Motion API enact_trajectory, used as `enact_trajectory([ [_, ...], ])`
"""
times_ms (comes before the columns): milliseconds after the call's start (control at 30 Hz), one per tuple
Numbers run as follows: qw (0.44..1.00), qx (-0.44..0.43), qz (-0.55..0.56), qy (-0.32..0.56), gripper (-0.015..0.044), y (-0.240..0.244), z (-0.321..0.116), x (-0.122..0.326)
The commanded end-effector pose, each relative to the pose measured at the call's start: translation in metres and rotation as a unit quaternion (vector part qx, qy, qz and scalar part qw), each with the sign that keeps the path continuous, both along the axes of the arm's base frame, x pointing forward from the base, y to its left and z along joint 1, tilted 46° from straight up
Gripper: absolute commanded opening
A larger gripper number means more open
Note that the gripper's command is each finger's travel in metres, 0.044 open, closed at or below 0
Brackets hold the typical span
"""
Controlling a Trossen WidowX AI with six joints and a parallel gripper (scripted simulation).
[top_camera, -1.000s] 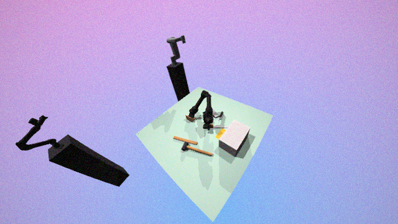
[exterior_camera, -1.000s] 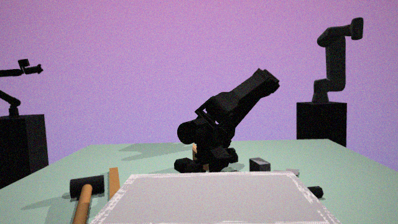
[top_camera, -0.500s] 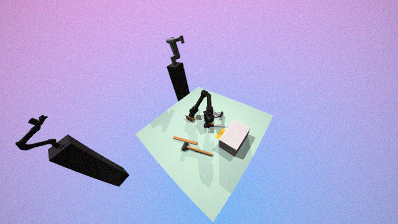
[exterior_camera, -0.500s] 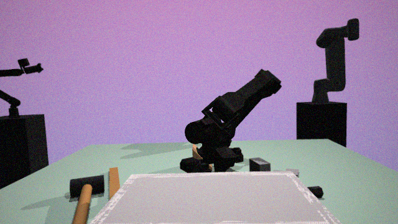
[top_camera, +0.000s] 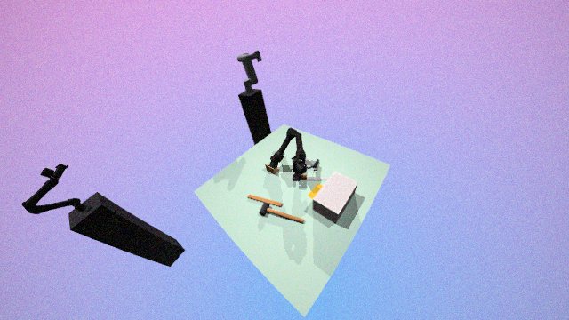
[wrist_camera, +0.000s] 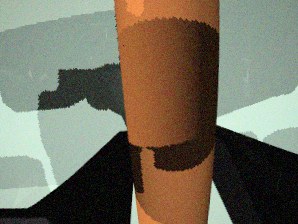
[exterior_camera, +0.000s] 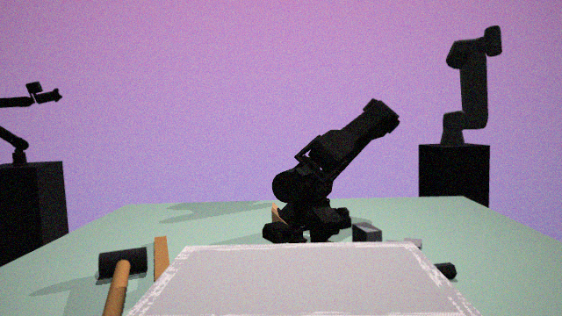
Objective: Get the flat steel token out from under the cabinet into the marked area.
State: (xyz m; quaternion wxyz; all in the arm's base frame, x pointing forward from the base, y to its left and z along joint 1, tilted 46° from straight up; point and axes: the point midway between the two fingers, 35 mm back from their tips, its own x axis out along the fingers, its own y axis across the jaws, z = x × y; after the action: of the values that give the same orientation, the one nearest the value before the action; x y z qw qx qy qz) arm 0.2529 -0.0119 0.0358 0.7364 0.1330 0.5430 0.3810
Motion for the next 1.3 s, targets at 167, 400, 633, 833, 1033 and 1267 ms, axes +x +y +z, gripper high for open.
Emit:
enact_trajectory([
  [167, 1.000, -0.003, 0.001, -0.005, 0.0000, 0.007, 0.009, 0.000],
  [400, 1.000, -0.003, 0.001, -0.005, 0.0000, 0.013, 0.015, 0.000],
  [633, 1.000, -0.003, 0.001, -0.005, 0.0000, 0.018, 0.021, 0.000],
  [833, 1.000, -0.002, 0.001, -0.005, 0.0000, 0.024, 0.026, 0.000],
  [1033, 1.000, -0.002, 0.001, -0.005, 0.0000, 0.029, 0.031, 0.000],
  [1267, 1.000, -0.002, 0.001, -0.005, 0.0000, 0.035, 0.037, 0.000],
])
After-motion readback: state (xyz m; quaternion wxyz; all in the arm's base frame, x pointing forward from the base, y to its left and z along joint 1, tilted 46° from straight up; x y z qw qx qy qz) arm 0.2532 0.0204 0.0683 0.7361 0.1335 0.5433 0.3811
